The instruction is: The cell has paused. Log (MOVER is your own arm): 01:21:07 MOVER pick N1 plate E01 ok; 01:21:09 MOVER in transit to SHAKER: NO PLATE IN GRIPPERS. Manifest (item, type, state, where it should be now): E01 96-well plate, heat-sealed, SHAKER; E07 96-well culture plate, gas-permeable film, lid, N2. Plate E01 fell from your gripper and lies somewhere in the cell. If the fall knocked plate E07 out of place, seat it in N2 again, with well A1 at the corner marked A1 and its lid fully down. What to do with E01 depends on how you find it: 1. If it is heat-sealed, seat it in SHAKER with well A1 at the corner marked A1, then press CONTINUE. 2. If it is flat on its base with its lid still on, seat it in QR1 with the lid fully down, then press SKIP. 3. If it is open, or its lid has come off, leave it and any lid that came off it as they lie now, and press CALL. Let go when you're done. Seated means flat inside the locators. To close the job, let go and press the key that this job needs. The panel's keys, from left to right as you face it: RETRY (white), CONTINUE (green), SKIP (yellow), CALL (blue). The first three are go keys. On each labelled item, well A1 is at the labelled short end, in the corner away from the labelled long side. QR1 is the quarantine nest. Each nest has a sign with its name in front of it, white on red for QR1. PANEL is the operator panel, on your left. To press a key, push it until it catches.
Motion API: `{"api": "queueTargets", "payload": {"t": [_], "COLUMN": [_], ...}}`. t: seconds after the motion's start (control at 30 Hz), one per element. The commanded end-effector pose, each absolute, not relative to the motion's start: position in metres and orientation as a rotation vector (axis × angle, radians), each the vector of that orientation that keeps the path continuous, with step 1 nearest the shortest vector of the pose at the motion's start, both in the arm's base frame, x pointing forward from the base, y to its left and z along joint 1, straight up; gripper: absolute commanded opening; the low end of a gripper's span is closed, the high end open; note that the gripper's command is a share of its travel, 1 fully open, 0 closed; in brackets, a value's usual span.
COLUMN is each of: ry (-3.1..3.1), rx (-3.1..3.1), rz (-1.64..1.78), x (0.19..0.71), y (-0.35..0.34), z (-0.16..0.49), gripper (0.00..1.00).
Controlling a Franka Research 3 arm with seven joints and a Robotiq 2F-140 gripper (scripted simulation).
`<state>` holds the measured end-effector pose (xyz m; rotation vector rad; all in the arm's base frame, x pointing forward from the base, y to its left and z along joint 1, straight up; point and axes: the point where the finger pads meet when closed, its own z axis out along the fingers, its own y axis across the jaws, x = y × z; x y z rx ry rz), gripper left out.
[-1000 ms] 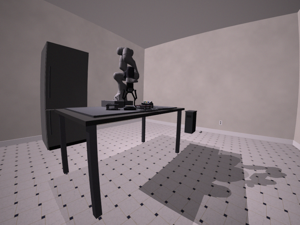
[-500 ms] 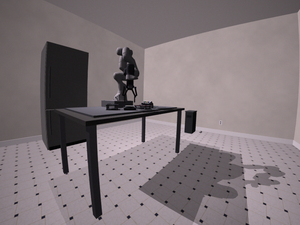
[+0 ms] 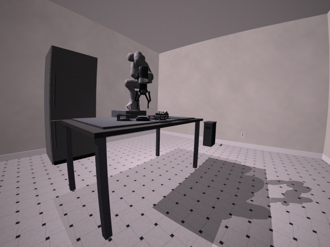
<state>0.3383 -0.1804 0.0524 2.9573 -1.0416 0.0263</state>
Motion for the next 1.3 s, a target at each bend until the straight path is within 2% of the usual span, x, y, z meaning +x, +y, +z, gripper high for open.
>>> {"api": "queueTargets", "payload": {"t": [0.0, 0.63, 0.67, 1.27], "ry": [-1.038, -1.038, -1.038, -1.038], "rx": [2.965, 2.965, 2.965, 2.965], "rz": [-0.008, -0.008, -0.008, -0.008], "x": [0.332, 0.332, 0.332, 0.332], "y": [-0.177, -0.177, -0.177, -0.177], "z": [0.057, 0.073, 0.073, 0.073], "gripper": [0.70, 0.70, 0.10, 0.10]}}
